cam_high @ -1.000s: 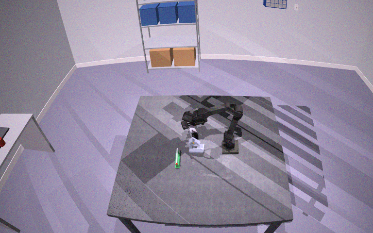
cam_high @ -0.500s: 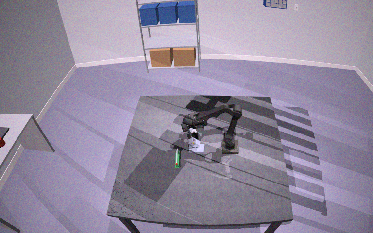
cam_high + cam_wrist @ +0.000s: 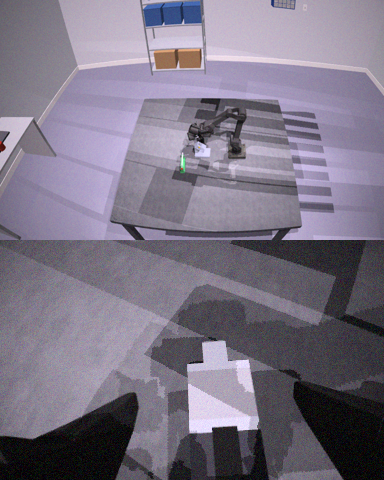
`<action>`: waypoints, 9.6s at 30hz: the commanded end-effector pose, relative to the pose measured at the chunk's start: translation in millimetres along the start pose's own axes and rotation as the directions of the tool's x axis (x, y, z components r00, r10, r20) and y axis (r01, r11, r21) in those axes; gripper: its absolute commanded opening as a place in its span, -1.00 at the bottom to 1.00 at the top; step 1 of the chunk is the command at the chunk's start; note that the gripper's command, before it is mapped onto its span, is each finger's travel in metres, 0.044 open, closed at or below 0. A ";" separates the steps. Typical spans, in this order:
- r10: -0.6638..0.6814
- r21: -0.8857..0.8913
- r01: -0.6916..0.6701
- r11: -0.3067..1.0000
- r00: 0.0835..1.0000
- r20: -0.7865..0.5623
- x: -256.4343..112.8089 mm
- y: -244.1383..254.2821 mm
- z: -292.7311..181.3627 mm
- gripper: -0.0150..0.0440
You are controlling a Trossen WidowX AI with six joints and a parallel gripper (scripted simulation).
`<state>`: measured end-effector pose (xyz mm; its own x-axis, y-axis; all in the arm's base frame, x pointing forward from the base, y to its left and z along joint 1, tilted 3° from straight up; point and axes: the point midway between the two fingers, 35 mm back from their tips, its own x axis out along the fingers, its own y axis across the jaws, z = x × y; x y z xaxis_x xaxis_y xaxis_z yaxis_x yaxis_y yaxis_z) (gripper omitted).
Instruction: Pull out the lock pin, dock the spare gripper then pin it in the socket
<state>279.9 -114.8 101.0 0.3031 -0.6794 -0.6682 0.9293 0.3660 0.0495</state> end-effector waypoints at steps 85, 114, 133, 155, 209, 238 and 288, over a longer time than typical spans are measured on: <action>-0.007 -0.002 0.007 1.000 1.000 0.000 -44.1 -4.1 43.8 -0.49; 0.004 -0.195 -0.030 0.980 0.991 -0.132 -52.4 -3.7 26.5 -0.49; 0.010 -0.483 -0.196 0.854 0.933 -0.361 -84.2 -6.0 6.7 -0.49; -0.021 -0.643 -0.463 0.610 0.801 -0.598 -131.8 -18.5 -12.3 -0.49; -0.043 -0.641 -0.641 0.423 0.692 -0.721 -135.8 -5.1 -36.5 -0.49; -0.047 -0.641 -0.639 0.425 0.692 -0.720 -116.9 9.5 -45.4 -0.49; -0.073 -0.646 -0.641 0.415 0.684 -0.726 -148.7 -22.7 -34.3 1.00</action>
<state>211.2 -0.8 167.8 -0.0169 -0.0297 -0.9994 0.0532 0.9981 -0.0305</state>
